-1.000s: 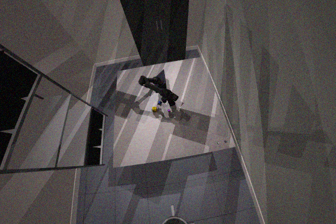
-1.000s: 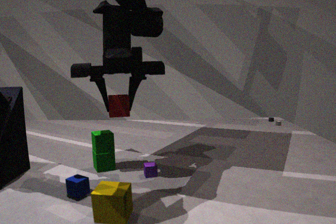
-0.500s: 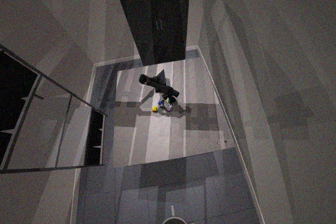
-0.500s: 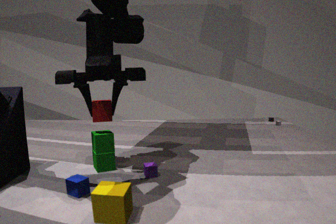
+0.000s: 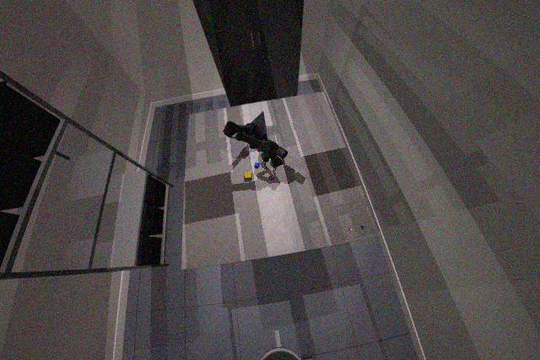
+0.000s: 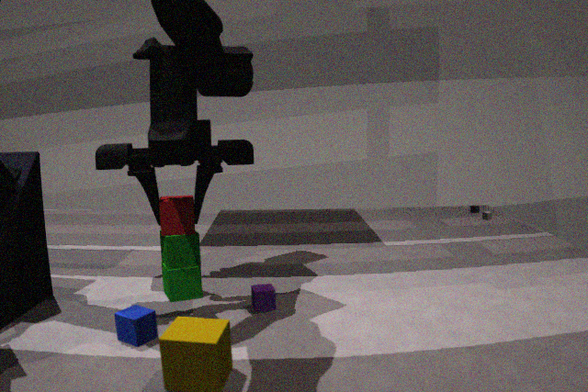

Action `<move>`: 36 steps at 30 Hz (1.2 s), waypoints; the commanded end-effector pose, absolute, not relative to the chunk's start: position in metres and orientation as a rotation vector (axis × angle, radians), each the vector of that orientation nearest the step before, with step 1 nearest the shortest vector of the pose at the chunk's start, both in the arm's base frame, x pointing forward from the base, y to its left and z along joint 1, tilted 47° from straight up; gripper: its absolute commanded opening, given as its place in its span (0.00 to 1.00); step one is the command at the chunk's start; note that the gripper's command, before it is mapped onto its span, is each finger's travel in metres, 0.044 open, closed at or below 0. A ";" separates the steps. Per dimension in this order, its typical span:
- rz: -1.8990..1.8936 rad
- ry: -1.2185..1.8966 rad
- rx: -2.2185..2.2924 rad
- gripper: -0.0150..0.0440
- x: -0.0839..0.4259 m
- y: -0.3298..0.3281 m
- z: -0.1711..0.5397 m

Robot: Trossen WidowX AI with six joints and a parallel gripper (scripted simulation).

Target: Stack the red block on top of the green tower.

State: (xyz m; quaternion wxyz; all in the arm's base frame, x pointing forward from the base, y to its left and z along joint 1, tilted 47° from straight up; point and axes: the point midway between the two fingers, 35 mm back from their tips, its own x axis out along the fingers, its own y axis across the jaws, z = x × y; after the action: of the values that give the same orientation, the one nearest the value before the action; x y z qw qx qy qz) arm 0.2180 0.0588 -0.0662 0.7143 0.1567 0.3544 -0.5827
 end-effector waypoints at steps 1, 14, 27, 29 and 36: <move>-1.287 0.784 0.342 0.25 0.218 0.058 -0.066; -1.287 0.784 0.342 0.25 0.218 0.058 -0.067; -1.291 0.785 0.347 0.61 0.218 0.058 -0.067; -1.291 0.785 0.347 0.70 0.218 0.058 -0.067; -1.291 0.785 0.347 1.00 0.218 0.058 -0.067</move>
State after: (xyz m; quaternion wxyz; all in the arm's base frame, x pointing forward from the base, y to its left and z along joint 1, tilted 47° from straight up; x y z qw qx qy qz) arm 0.2181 0.0585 -0.0665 0.7146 0.1561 0.3544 -0.5825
